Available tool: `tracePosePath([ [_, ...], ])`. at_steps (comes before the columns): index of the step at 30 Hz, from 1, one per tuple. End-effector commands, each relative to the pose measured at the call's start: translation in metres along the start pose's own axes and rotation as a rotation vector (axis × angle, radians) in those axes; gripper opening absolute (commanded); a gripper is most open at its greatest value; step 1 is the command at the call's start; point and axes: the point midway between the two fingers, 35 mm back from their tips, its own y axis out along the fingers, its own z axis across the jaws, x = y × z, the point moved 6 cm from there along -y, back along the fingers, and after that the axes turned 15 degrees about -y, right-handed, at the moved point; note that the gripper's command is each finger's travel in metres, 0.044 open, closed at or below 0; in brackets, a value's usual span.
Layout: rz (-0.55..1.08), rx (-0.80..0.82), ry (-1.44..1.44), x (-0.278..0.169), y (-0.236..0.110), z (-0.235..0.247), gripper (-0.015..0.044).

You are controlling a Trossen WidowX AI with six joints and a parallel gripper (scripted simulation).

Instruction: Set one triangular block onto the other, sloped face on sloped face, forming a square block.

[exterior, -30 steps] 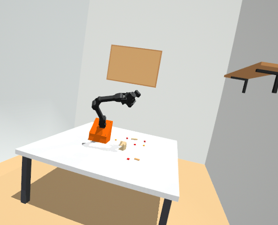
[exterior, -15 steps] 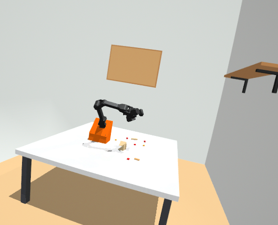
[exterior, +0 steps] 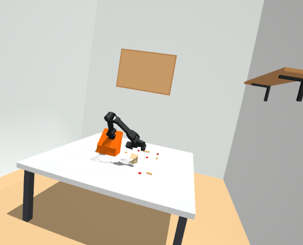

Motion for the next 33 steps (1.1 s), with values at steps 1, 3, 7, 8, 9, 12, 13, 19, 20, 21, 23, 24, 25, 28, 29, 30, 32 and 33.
tracePosePath([
  [1,0.013,0.083,0.035,-0.008,0.015,0.024,0.044],
  [3,0.013,0.083,0.035,-0.008,0.015,0.024,0.044],
  [7,0.013,0.083,0.035,-0.008,0.016,0.024,0.044],
  [8,0.013,0.083,0.035,-0.008,0.021,0.024,0.044],
  [9,0.013,0.083,0.035,-0.009,0.028,0.025,0.044],
  [12,0.013,0.084,0.035,-0.012,0.055,0.028,0.044],
  [13,0.013,0.084,0.035,-0.012,0.063,0.03,0.044],
  [19,0.012,0.086,0.035,-0.011,0.107,0.042,0.044],
  [20,0.012,0.086,0.035,-0.011,0.108,0.043,0.044],
  [21,0.012,0.086,0.035,-0.011,0.108,0.043,0.044],
  [23,0.012,0.086,0.035,-0.011,0.108,0.043,0.044],
  [24,0.012,0.086,0.035,-0.011,0.108,0.043,0.044],
  [25,0.012,0.086,0.035,-0.011,0.109,0.043,0.044],
  [28,0.012,0.086,0.035,-0.01,0.109,0.043,0.044],
  [29,0.012,0.086,0.035,-0.01,0.109,0.043,0.044],
  [30,0.012,0.086,0.035,-0.01,0.109,0.043,0.044],
  [32,0.012,0.086,0.035,-0.01,0.109,0.043,0.044],
  [33,0.012,0.086,0.035,-0.01,0.109,0.043,0.044],
])
